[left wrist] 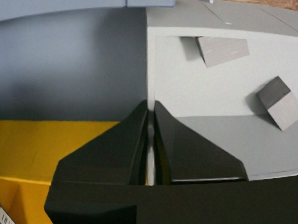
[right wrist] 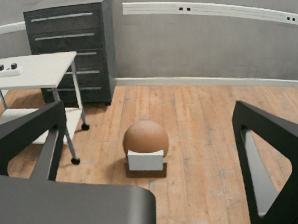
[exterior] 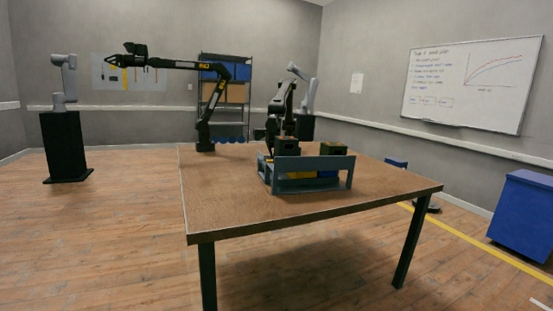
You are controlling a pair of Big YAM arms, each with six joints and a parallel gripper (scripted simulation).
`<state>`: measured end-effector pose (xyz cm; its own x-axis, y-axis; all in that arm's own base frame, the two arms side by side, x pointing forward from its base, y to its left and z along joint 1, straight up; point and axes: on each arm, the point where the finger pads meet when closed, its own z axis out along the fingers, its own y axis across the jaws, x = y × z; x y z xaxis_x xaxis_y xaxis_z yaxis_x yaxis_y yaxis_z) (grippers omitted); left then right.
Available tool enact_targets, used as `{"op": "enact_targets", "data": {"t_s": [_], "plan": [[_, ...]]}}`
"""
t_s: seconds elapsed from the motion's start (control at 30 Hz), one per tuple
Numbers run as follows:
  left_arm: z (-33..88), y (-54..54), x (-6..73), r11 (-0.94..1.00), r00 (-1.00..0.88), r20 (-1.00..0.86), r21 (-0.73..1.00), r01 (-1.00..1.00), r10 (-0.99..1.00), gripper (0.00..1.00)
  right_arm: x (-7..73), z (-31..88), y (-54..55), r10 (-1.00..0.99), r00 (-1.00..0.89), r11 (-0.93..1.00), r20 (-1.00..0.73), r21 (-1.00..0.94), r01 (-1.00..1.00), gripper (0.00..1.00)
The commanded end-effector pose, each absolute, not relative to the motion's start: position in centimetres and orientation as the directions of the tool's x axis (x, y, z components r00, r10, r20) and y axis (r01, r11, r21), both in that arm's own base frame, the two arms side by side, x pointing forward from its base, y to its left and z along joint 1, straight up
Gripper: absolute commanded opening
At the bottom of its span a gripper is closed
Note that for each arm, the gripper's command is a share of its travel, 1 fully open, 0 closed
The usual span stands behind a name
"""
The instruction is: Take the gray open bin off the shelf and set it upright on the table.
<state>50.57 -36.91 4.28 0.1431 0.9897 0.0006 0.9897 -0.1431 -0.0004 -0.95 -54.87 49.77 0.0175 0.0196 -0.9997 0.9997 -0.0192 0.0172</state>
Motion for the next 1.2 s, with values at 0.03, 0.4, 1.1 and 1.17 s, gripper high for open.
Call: {"op": "enact_targets", "data": {"t_s": [0.03, 0.4, 1.1, 1.17], "plan": [[9.39, -38.61, 51.78, -0.148, 0.152, -0.045, 0.071, 0.986, 0.987, 0.00, -1.38, 50.05, -54.47, 0.000, 0.000, -0.025, -1.000, 0.000, 1.000, 1.00], [9.57, -38.62, 51.79, -0.148, 0.152, -0.045, 0.071, 0.986, 0.987, 0.00, -1.38, 50.05, -54.47, 0.000, 0.000, -0.025, -1.000, 0.000, 1.000, 1.00], [9.76, -38.68, 51.90, -0.148, 0.152, -0.047, 0.074, 0.986, 0.987, 0.00, -1.38, 50.05, -54.47, 0.000, 0.000, -0.025, -1.000, 0.000, 1.000, 1.00], [9.76, -38.68, 51.90, -0.148, 0.152, -0.047, 0.074, 0.986, 0.987, 0.00, -1.38, 50.05, -54.47, 0.000, 0.000, -0.025, -1.000, 0.000, 1.000, 1.00]]}}
